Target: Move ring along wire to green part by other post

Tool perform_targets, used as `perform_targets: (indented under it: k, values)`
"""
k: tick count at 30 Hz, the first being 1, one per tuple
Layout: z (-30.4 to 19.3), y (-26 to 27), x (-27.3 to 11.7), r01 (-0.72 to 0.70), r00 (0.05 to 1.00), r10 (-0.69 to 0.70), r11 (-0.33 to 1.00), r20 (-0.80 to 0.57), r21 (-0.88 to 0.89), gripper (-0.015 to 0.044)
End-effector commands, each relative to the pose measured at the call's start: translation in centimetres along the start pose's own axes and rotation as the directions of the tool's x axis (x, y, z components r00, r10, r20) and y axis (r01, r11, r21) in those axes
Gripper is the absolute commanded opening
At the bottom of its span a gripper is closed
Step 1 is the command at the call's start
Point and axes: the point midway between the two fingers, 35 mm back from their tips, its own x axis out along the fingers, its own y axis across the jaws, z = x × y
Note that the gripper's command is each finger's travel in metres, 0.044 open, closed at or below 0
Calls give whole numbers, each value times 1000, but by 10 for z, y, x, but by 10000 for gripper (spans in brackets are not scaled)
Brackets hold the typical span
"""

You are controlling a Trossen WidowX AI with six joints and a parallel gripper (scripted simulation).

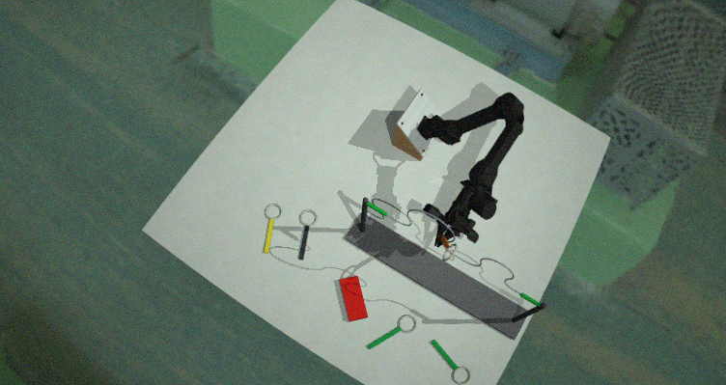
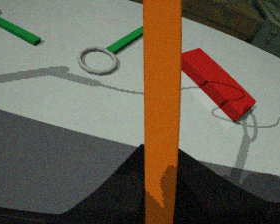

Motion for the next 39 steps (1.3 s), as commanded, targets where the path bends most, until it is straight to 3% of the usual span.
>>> perform_targets:
  k: [1, 18, 39]
  values:
    - [-1, -15, -2, 44, 999, -45, 996, -10, -74, -150]
    - [16, -75, -19, 223, 969, -247, 877, -3, -426, -150]
    - [63, -127, -51, 364, 884, -456, 534, 102, -763, -150]
